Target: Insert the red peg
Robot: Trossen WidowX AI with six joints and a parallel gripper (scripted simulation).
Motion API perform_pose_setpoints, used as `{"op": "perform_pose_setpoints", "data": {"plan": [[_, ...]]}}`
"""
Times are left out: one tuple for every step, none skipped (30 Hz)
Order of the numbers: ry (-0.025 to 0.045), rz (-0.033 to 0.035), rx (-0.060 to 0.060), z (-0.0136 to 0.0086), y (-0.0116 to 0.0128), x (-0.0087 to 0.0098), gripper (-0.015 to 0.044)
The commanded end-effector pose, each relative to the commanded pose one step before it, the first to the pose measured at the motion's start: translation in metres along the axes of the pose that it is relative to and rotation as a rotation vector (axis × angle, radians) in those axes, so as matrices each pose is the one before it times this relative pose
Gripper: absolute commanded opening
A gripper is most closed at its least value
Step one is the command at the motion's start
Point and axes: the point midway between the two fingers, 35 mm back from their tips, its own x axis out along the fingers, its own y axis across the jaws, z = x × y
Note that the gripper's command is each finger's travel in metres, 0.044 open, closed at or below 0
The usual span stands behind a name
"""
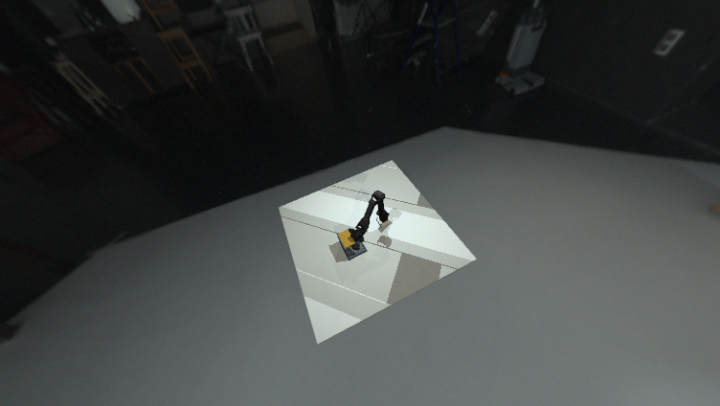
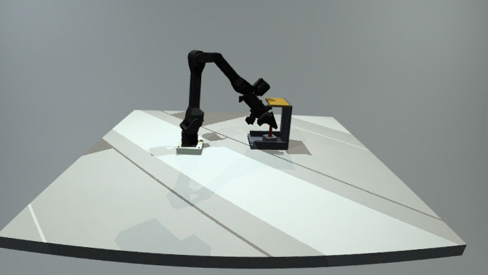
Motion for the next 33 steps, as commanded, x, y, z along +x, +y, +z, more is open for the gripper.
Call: {"op": "perform_pose_setpoints", "data": {"plan": [[-0.00441, -0.003, -0.0067, 0.00416, -0.00019, 0.00341, 0.0], [0.0, 0.0, 0.0, 0.00068, -0.00003, 0.00074, 0.0], [0.0, 0.0, 0.0, 0.00077, -0.00003, 0.00083, 0.0], [-0.00001, 0.0, 0.0, 0.001, -0.00003, 0.00106, 0.0], [-0.00001, 0.0, 0.0, 0.00098, -0.00002, 0.00102, 0.0], [-0.00001, 0.0, 0.0, 0.00101, -0.00001, 0.00103, 0.0], [-0.00001, 0.0, 0.0, 0.00069, 0.0, 0.0007, 0.0], [0.0, 0.0, 0.0, 0.00049, 0.0, 0.00049, 0.0], [-0.00001, 0.0, 0.0, 0.00061, 0.0, 0.00061, 0.0], [0.0, 0.0, 0.0, 0.00045, 0.0, 0.00045, 0.0], [0.0, 0.0, 0.0, 0.00036, 0.0, 0.00036, 0.0], [0.0, 0.0, 0.0, 0.00031, 0.0, 0.00031, 0.0], [0.0, 0.0, 0.0, 0.00027, 0.0, 0.00026, 0.0], [0.0, 0.0, 0.0, 0.00022, 0.0, 0.00022, 0.0], [0.0, 0.0, 0.0, 0.0002, 0.0, 0.0002, 0.0], [0.0, 0.0, 0.0, 0.00019, 0.0, 0.00019, 0.0], [0.0, 0.0, 0.0, 0.00017, 0.0, 0.00016, 0.0], [0.0, 0.0, 0.0, 0.00014, 0.0, 0.00014, 0.0], [0.0, 0.0, 0.0, 0.00018, 0.0, 0.00018, 0.0], [0.0, 0.0, 0.0, 0.00009, 0.0, 0.00009, 0.0], [0.0, 0.0, 0.0, 0.00008, 0.0, 0.00007, 0.0], [0.0, 0.0, 0.0, 0.0, 0.0, 0.0, 0.0], [0.0, 0.0, 0.0, 0.00012, 0.0, 0.00011, 0.0], [0.0, 0.0, 0.0, 0.0, 0.0, 0.0, 0.0], [0.0, 0.0, 0.0, 0.00009, 0.0, 0.00009, 0.0], [0.0, 0.0, 0.0, 0.0, 0.0, 0.0, 0.0], [0.0, 0.0, 0.0, 0.0, 0.0, 0.0, 0.0], [0.0, 0.0, 0.0, 0.00009, 0.0, 0.00009, 0.0], [0.0, 0.0, 0.0, 0.0, 0.0, 0.0, 0.0], [0.0, 0.0, 0.0, 0.0, 0.0, 0.0, 0.0], [0.0, 0.0, 0.0, 0.0, 0.0, 0.0, 0.0], [0.0, 0.0, 0.0, 0.00009, 0.0, 0.00009, 0.0], [0.0, 0.0, 0.0, 0.0, 0.0, 0.0, 0.0]]}}
